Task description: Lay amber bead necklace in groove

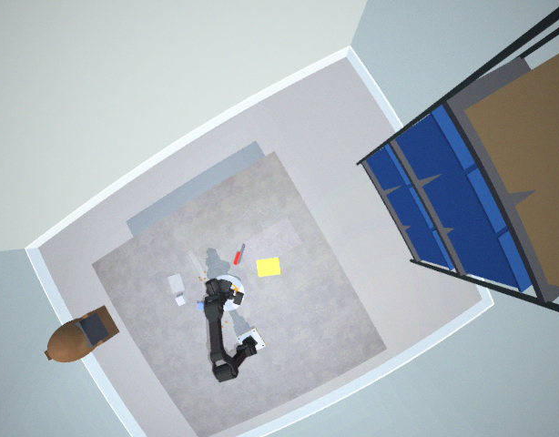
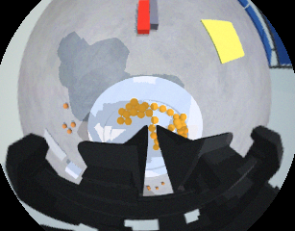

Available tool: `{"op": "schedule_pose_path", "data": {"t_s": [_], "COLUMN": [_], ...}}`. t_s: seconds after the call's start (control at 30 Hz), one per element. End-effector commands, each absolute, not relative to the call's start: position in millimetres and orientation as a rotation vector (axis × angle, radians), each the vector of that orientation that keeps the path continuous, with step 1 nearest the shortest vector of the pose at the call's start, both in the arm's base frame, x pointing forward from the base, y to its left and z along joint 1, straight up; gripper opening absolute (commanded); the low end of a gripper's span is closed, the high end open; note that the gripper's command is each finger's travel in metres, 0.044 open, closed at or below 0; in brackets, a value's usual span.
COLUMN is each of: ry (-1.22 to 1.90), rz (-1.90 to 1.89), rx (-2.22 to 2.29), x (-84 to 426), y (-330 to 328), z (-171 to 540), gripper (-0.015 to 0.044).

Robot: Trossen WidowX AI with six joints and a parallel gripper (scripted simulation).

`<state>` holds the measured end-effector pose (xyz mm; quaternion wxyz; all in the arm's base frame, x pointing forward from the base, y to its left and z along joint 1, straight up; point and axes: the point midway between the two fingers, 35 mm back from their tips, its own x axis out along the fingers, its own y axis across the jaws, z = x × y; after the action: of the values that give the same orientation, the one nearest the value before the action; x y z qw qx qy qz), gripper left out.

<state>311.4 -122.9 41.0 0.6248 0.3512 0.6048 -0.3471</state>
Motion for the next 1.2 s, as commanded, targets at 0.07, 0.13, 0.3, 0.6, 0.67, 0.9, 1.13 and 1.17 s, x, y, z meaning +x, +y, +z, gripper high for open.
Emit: {"op": "schedule_pose_path", "data": {"t_s": [0.07, 0.13, 0.3, 0.6, 0.67, 0.9, 1.13, 1.17], "ry": [1.387, 1.387, 1.387, 1.387, 1.386, 1.386, 1.386, 1.386], "rz": [-0.796, -0.796, -0.796, -0.800, -0.802, -0.802, -0.801, -0.801], "rx": [0.806, 0.806, 0.806, 0.806, 0.806, 0.806, 0.807, 0.807], "x": [311.4, 311.4, 311.4, 311.3, 311.3, 312.6, 319.5, 319.5], "y": [-123.0, -123.0, -123.0, -123.2, -123.4, -122.4, -117.4, -117.4], "z": [41.5, 41.5, 41.5, 45.3, 47.0, 47.1, 47.1, 46.4], "gripper": [0.0000, 0.0000, 0.0000, 0.0000, 0.0000, 0.0000, 0.0000, 0.0000]}}
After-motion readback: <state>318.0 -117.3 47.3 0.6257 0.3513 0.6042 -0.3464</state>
